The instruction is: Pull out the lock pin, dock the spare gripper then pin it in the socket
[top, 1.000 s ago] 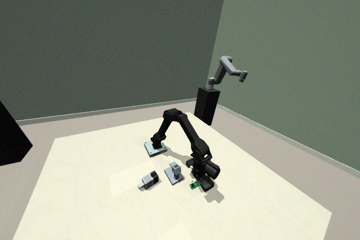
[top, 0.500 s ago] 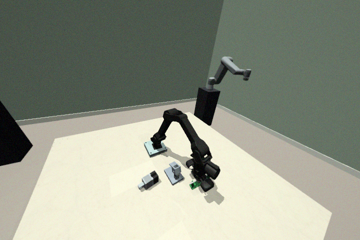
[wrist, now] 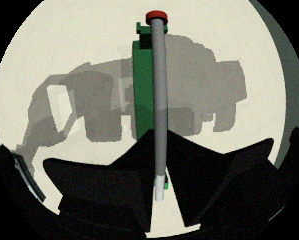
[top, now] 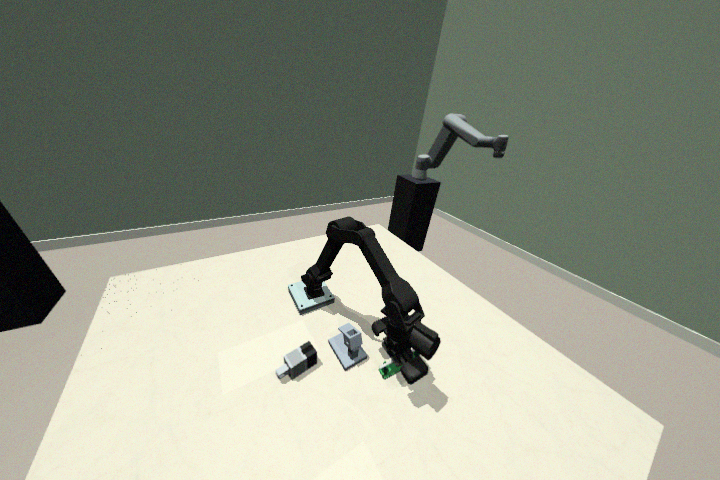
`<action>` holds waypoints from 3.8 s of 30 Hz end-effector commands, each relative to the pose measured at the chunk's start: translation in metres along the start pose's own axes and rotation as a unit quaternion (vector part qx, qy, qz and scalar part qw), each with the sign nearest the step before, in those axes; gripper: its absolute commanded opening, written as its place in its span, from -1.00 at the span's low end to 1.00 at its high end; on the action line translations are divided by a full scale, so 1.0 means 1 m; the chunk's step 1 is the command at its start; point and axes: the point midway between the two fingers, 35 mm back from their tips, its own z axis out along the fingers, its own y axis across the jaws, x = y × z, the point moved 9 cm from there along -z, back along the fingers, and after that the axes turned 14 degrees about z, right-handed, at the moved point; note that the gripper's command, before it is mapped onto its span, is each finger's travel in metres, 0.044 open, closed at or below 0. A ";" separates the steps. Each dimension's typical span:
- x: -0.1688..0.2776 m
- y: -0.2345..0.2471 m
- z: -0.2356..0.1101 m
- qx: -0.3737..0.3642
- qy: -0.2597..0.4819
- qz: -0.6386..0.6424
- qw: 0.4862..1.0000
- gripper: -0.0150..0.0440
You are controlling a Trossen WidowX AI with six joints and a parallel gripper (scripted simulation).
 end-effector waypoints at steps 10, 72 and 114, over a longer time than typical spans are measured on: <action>0.001 0.000 0.007 -0.006 0.003 0.000 1.000 -0.49; 0.001 0.000 0.007 -0.006 0.003 0.000 1.000 -0.49; -0.006 0.000 -0.036 -0.008 0.005 0.001 1.000 1.00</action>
